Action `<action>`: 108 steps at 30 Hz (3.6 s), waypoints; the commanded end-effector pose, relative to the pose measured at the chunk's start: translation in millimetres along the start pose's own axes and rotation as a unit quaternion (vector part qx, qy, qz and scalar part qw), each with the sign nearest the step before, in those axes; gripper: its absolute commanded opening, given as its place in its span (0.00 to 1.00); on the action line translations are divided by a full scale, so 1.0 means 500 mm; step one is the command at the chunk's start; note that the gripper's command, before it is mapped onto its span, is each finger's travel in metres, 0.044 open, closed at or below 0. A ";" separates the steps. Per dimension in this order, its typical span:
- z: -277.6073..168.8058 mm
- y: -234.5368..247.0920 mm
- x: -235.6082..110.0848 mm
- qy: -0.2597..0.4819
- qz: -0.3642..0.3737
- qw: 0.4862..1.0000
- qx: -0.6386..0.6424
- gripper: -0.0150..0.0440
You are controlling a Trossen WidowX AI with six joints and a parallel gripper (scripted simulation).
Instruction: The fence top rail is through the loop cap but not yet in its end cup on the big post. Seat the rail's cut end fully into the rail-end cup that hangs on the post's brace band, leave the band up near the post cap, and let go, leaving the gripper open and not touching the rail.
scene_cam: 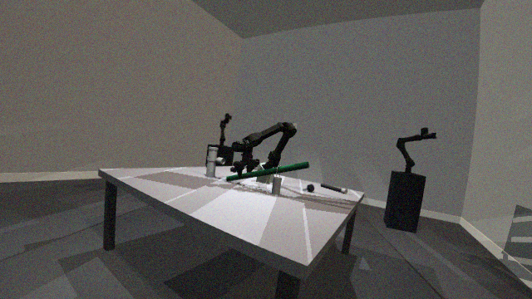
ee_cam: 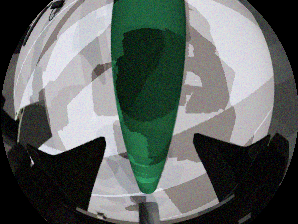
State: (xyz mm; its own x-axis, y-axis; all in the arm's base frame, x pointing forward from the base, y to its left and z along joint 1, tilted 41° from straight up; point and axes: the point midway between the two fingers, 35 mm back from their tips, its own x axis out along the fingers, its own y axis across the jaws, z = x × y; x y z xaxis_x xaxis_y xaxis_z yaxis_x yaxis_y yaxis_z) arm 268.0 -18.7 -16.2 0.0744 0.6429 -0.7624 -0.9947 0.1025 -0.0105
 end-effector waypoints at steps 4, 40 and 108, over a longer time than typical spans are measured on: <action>0.001 0.006 0.026 -0.004 0.004 1.000 0.004 1.00; -0.053 0.001 -0.088 0.118 0.006 0.993 -0.002 0.25; -0.099 0.003 -0.102 0.119 0.015 0.993 -0.002 0.25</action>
State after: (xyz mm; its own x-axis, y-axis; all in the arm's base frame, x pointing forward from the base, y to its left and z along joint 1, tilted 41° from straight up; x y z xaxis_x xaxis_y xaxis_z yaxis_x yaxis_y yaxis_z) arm 259.1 -88.8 -9.3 0.0259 0.4471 -0.8941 -0.9965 0.0823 0.0123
